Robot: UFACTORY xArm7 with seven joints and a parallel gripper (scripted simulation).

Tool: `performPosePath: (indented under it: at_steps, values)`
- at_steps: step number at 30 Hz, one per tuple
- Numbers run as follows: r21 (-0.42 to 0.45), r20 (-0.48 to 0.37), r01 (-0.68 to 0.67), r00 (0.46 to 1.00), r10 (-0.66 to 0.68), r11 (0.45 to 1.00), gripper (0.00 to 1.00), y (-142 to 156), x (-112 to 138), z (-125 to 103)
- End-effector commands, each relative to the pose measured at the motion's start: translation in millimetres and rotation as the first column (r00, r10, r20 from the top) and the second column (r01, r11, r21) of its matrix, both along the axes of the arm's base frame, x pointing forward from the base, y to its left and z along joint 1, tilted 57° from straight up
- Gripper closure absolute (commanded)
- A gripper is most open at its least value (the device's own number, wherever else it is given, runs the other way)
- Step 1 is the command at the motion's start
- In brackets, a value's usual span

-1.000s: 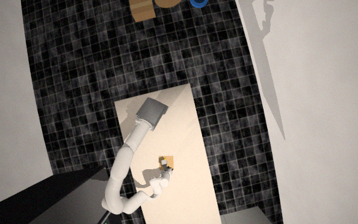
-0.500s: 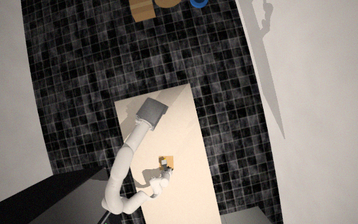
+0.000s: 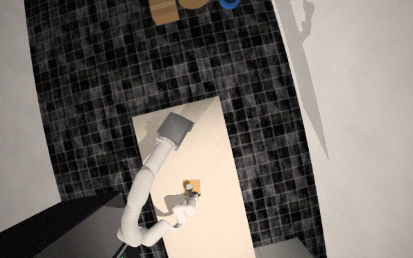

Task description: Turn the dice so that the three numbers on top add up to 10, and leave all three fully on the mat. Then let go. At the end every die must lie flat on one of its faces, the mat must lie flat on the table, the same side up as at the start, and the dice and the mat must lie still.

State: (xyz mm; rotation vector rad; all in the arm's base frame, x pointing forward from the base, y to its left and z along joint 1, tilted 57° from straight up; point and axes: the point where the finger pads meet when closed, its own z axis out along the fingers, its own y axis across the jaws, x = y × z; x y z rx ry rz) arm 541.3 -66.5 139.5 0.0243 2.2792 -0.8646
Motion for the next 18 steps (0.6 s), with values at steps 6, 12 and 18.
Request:
performPosePath:
  at_steps: [6, 12, 18]
  values:
    - [0.001, 0.001, -0.003, 1.0, 0.003, 1.0, 0.69, 1.7, 0.4, 0.4]
    - [0.001, 0.001, -0.003, 1.0, 0.003, 1.0, 0.69, 3.5, -1.4, 2.0]
    - [0.001, 0.001, -0.003, 1.0, 0.003, 1.0, 0.69, 15.0, -13.2, 12.6]
